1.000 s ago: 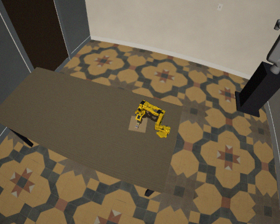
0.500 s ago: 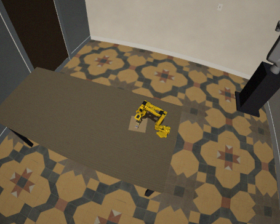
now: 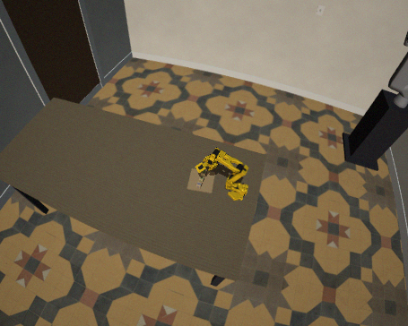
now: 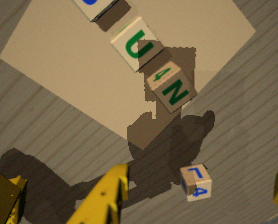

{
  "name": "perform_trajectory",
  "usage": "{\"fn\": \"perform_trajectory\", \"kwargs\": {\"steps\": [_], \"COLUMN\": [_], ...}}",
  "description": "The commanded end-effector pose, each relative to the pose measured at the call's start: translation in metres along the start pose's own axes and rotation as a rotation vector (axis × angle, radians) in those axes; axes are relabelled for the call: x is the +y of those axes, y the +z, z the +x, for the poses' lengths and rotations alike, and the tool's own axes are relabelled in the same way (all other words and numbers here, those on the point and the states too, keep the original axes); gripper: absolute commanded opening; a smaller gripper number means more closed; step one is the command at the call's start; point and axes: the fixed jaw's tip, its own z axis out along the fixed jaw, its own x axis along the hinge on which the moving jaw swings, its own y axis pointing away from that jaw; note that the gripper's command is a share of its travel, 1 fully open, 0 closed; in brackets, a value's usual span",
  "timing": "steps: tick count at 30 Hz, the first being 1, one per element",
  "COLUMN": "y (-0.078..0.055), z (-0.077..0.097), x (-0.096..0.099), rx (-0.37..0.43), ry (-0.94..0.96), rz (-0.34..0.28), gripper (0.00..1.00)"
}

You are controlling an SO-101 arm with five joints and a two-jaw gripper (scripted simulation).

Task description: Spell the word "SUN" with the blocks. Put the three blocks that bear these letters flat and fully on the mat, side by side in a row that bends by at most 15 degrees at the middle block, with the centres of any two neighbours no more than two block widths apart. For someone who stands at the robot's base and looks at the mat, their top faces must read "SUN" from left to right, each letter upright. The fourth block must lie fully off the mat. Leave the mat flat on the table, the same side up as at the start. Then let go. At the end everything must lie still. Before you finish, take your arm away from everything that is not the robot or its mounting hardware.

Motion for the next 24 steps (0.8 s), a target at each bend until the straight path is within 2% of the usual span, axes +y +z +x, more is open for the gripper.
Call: {"fn": "perform_trajectory", "kwargs": {"steps": [1, 7, 9, 17, 24], "y": [-0.013, -0.019, -0.019, -0.025, -0.028], "z": [-0.004, -0.005, -0.005, -0.006, -0.006], "x": [0.002, 0.011, 0.011, 0.019, 0.024], "rx": [-0.059, -0.110, -0.110, -0.177, -0.221], "ry": [0.147, 0.372, 0.372, 0.624, 0.772], "rz": [0.071, 0.097, 0.097, 0.112, 0.112], "gripper": [0.33, 0.33, 0.33, 0.33, 0.33]}}
